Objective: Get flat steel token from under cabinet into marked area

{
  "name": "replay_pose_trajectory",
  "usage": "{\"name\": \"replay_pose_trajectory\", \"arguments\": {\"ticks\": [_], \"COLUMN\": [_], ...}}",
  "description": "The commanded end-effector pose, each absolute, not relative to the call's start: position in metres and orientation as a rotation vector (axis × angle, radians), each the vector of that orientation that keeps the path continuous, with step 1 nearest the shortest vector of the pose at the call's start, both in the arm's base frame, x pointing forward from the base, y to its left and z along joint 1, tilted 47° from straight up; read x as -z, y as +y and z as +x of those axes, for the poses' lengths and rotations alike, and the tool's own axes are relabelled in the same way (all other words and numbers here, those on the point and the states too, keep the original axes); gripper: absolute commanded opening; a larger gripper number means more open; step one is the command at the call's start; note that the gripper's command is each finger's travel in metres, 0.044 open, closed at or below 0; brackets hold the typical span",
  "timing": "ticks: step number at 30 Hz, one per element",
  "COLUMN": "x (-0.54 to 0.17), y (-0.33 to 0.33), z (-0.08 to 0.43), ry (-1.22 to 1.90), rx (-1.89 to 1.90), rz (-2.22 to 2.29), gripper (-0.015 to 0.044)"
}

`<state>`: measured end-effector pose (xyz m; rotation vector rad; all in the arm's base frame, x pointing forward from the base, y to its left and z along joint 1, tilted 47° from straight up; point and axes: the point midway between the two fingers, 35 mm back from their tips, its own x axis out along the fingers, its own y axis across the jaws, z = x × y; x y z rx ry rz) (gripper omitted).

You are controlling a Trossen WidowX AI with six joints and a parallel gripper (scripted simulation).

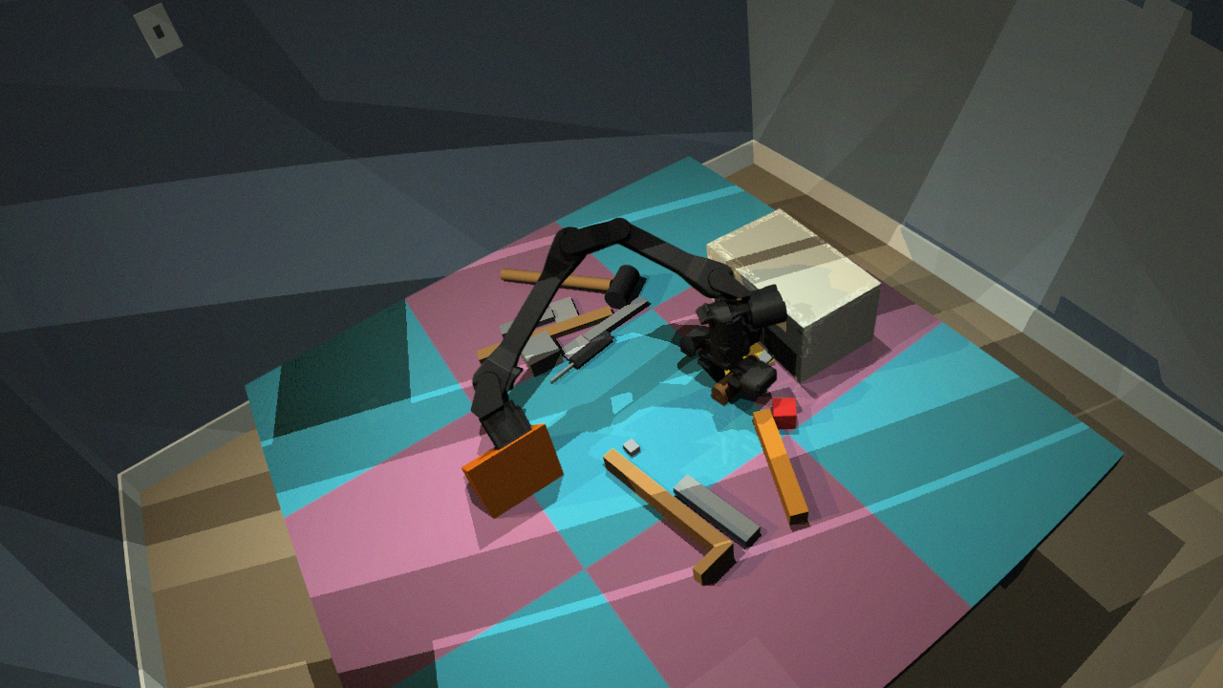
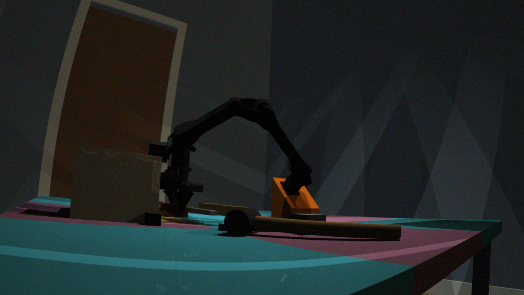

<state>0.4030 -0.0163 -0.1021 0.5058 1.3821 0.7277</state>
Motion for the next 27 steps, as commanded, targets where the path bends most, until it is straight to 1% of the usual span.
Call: {"name": "replay_pose_trajectory", "arguments": {"ticks": [1, 27], "x": [0.101, 0.084], "y": [-0.015, 0.003], "z": [0.407, 0.403], "ry": [1.377, 1.378], "rx": [-0.727, -0.728], "rz": [0.508, 0.509], "gripper": [0.0, 0.0]}}
